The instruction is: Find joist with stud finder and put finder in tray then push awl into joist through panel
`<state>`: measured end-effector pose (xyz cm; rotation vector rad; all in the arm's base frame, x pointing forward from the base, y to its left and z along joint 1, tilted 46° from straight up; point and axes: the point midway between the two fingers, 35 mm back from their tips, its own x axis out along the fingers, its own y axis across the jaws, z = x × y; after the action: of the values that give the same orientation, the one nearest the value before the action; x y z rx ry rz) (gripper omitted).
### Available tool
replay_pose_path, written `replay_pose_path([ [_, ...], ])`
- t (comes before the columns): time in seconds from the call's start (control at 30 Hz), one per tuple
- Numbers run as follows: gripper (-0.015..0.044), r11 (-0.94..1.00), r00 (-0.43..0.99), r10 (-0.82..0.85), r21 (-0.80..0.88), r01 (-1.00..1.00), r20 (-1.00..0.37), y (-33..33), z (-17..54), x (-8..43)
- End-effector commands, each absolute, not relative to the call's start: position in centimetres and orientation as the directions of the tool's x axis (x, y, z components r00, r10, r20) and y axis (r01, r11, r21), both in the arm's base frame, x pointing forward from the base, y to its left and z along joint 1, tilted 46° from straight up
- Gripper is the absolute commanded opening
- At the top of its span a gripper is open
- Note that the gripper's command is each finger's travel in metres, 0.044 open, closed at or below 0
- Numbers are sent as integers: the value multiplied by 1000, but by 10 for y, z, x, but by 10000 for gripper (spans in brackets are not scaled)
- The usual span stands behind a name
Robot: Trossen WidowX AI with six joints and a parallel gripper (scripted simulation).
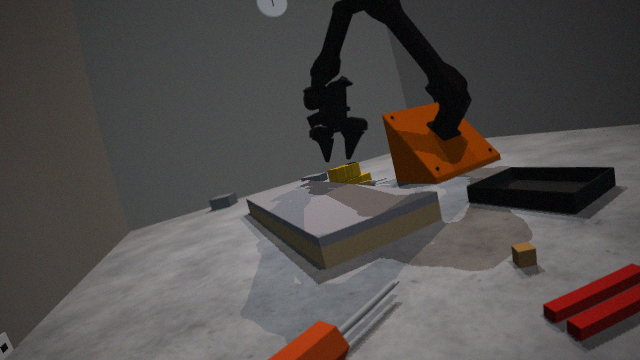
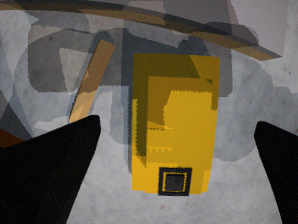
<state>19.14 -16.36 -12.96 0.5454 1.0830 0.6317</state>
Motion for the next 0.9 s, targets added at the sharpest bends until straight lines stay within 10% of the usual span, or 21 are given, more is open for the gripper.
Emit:
replay_pose_path([
  [0.0, 440, 702, 325, 706, 683, -202, -629, -164, -131, 187],
  [0.87, 440, 701, 326, 707, 684, -202, -628, -136, -160, 191],
])
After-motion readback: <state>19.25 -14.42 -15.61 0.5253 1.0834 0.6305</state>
